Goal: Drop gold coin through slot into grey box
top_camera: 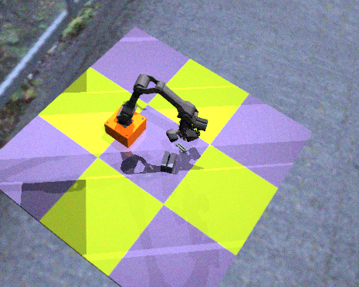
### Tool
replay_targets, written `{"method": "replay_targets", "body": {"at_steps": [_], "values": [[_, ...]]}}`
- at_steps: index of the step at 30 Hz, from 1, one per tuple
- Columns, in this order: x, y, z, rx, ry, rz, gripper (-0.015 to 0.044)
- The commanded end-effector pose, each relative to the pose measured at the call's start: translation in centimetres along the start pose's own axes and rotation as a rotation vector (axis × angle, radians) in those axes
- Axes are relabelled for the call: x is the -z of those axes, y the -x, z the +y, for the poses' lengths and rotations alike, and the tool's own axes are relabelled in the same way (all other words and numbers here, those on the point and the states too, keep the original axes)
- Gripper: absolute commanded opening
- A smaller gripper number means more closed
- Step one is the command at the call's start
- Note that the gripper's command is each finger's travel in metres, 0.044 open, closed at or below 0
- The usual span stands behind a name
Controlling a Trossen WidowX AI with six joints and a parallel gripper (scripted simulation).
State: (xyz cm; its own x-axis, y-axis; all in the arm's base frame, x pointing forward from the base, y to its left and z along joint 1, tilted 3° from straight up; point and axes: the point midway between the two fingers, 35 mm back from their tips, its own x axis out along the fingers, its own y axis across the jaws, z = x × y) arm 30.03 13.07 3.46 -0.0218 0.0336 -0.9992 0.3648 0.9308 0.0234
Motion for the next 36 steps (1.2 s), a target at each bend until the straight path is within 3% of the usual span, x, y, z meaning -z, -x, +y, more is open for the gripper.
{"method": "replay_targets", "body": {"at_steps": [1,19,36], "values": [[0.0,0.1,0.1,-0.001,-0.109,0.000,0.0000],[0.1,0.2,0.2,-0.001,-0.713,0.001,0.0000],[-1.8,0.2,-2.2,0.000,-0.736,-0.003,0.0000]]}}
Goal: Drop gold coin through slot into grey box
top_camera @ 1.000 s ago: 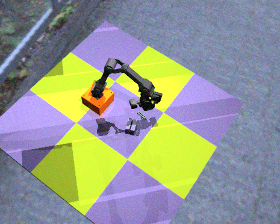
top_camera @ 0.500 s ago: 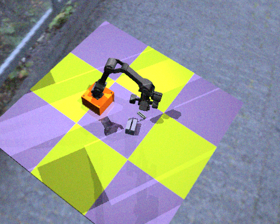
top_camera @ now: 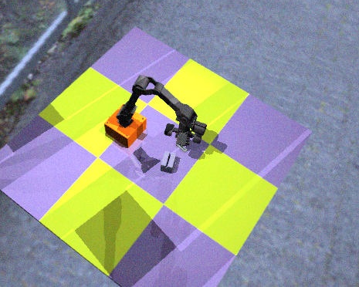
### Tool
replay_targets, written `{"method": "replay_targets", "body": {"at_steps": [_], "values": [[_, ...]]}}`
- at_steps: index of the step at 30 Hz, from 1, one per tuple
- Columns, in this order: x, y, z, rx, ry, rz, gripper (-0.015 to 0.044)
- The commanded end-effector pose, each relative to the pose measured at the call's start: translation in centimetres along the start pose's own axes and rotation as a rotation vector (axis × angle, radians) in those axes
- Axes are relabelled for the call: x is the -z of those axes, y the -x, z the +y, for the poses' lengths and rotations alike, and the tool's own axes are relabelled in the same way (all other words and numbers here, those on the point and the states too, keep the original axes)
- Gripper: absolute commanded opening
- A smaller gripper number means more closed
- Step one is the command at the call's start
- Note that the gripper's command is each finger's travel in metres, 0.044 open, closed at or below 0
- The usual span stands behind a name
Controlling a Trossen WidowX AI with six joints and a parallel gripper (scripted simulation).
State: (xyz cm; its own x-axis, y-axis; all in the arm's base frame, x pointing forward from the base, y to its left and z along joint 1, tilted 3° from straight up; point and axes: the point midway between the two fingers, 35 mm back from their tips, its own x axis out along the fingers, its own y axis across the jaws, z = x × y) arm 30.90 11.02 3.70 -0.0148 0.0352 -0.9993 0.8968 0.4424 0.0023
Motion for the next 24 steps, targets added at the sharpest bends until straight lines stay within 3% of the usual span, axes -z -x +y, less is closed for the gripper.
{"method": "replay_targets", "body": {"at_steps": [1,24], "values": [[-0.9,-0.1,-0.4,0.006,0.003,-0.001,0.0000],[-6.6,-0.1,-2.3,0.008,0.002,-0.007,0.0000]]}}
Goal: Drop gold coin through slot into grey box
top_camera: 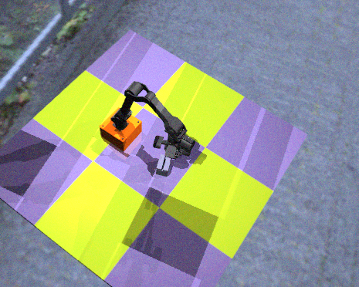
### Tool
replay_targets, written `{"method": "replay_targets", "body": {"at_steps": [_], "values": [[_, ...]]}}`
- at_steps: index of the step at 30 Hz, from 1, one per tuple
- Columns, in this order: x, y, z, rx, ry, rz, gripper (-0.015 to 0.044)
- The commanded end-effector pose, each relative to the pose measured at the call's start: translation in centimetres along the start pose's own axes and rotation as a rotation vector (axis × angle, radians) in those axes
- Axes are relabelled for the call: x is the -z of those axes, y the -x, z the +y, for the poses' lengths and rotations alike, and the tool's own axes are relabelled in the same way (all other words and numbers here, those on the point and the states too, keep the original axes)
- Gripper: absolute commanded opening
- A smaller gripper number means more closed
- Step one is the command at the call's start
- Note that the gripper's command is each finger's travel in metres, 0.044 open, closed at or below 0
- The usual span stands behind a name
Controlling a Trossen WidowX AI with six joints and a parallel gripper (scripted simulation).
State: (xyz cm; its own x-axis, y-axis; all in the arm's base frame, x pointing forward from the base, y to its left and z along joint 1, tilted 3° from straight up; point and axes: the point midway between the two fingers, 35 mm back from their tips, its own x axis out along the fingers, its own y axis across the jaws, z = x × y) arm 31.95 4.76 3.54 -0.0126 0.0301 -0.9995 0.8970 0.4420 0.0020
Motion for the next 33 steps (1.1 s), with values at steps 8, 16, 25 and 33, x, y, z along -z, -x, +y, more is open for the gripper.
{"method": "replay_targets", "body": {"at_steps": [8,16,25,33], "values": [[-2.4,-0.2,-1.4,0.009,0.004,-0.003,0.0000],[-4.3,-0.2,-2.4,0.010,0.005,-0.004,0.0000],[-4.4,0.0,-2.3,0.003,-0.001,-0.005,0.0000],[-4.4,-0.1,-2.4,0.004,0.000,-0.005,0.0000]]}}
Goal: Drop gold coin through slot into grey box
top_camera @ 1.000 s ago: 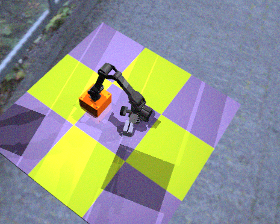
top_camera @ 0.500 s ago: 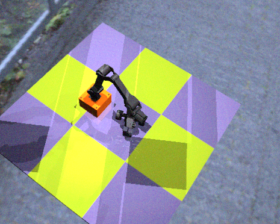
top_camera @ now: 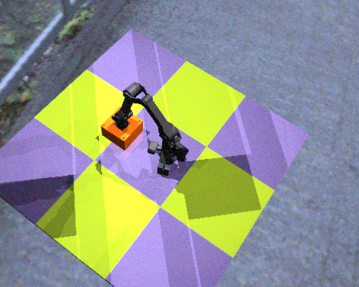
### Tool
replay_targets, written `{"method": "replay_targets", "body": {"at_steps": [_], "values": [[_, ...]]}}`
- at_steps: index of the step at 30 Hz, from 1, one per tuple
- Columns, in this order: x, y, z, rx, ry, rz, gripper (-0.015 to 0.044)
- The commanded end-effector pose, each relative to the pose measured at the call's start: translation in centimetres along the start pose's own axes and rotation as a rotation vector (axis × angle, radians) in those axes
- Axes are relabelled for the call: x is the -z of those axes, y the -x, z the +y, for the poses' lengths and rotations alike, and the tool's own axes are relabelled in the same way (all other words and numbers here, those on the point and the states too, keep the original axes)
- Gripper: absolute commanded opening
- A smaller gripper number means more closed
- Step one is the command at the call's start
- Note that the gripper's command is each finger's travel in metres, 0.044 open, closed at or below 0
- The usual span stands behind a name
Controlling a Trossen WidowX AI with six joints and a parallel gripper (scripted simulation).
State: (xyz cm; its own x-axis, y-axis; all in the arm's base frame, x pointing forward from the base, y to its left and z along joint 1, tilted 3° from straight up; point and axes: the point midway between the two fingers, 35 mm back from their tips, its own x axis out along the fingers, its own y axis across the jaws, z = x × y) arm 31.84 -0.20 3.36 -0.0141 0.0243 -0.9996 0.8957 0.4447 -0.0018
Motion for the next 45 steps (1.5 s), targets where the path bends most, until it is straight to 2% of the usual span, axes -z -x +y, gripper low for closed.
{"method": "replay_targets", "body": {"at_steps": [1,45], "values": [[-0.07,-0.07,-0.14,0.000,-0.003,0.000,0.0000],[-0.13,-0.65,-0.49,-0.007,-0.002,-0.004,0.0000]]}}
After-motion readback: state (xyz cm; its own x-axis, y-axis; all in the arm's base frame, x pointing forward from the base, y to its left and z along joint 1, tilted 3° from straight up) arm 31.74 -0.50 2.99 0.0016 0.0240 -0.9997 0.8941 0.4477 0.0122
